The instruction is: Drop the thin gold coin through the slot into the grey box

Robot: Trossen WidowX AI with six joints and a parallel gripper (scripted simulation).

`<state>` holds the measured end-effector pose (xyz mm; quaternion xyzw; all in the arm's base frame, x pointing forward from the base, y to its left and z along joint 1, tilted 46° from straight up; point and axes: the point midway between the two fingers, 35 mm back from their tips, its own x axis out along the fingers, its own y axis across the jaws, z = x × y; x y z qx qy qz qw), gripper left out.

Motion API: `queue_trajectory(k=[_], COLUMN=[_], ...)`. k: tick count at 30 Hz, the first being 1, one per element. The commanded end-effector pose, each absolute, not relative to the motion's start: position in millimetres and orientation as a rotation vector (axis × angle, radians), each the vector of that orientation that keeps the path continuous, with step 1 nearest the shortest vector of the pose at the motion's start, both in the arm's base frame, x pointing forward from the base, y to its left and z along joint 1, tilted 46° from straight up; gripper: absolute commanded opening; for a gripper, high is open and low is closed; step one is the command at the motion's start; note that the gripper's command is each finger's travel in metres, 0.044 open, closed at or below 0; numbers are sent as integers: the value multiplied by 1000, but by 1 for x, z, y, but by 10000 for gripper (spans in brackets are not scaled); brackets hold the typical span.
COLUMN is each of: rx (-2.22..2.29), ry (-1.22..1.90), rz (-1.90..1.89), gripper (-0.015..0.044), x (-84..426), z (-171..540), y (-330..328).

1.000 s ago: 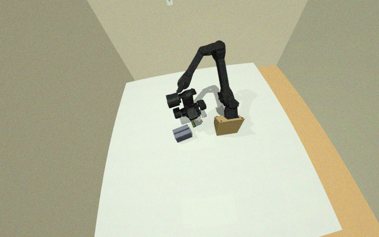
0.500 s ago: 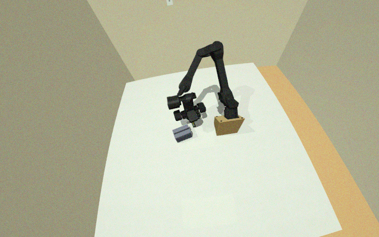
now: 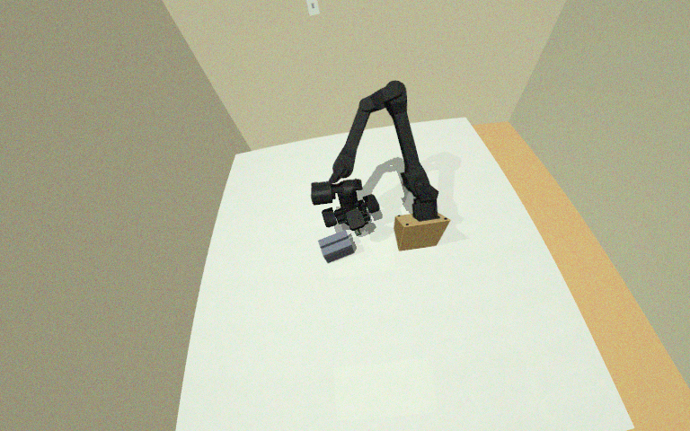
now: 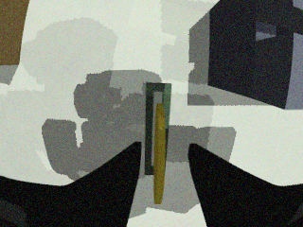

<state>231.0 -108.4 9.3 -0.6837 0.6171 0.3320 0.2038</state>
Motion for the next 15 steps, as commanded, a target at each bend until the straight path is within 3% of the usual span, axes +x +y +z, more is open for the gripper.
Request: queue_trajectory(k=[1,10,15], rx=[-1912,-1914,-1914], ry=[1733,1737,1737], rz=[936,933,933], gripper=[161,161,29], x=[228,226,226], z=[4,-3,-3], y=[-114,-123,-123])
